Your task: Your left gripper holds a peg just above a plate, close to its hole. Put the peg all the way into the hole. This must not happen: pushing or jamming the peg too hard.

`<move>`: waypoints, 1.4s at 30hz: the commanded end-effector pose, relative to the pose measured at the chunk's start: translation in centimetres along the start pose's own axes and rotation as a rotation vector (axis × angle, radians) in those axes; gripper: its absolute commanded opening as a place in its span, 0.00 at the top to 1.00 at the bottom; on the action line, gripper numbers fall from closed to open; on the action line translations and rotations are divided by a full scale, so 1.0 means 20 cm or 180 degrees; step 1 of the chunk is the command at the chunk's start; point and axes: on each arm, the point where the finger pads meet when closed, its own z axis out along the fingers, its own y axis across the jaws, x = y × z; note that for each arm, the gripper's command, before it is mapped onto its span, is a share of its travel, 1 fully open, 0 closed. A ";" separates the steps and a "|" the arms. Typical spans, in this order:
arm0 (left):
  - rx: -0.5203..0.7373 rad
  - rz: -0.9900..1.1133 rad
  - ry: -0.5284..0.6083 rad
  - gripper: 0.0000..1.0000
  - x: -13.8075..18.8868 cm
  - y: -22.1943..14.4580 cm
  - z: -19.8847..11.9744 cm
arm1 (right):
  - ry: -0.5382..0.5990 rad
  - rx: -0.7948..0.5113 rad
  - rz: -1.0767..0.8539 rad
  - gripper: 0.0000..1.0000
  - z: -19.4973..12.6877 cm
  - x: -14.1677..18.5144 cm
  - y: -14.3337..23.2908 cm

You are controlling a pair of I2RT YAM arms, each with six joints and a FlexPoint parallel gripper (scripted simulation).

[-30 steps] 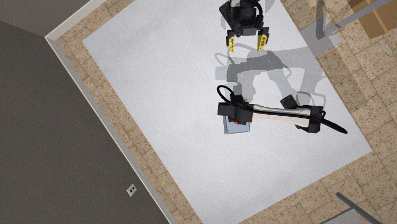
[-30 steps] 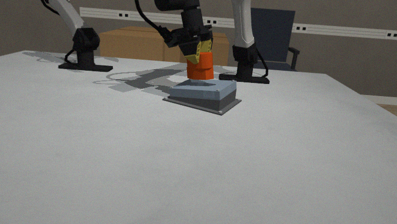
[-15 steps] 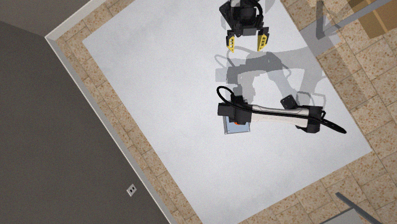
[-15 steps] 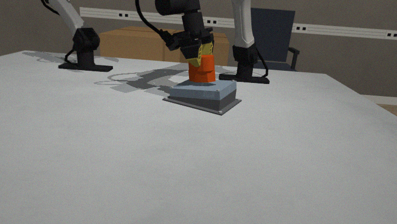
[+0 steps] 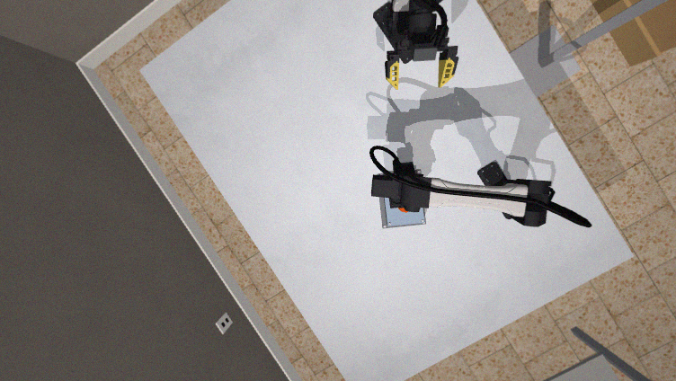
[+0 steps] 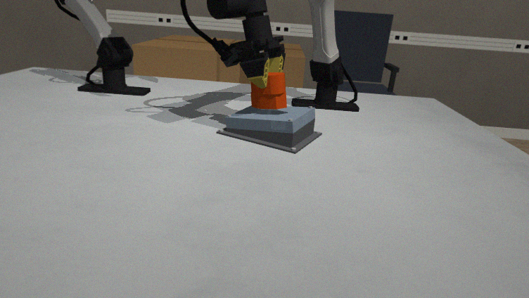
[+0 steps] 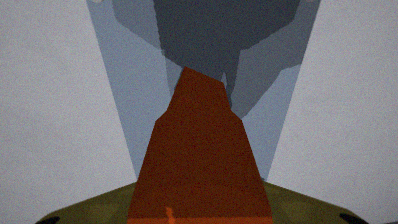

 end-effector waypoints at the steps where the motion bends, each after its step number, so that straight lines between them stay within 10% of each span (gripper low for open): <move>1: -0.0129 -0.0009 -0.0018 0.66 0.01 0.01 -0.04 | 0.0073 0.0004 0.0022 0.00 0.00 0.04 0.00; 42: -0.0083 -0.0053 0.0019 0.66 0.04 -0.01 0.01 | 0.0073 0.0004 0.0022 0.00 0.00 0.04 0.00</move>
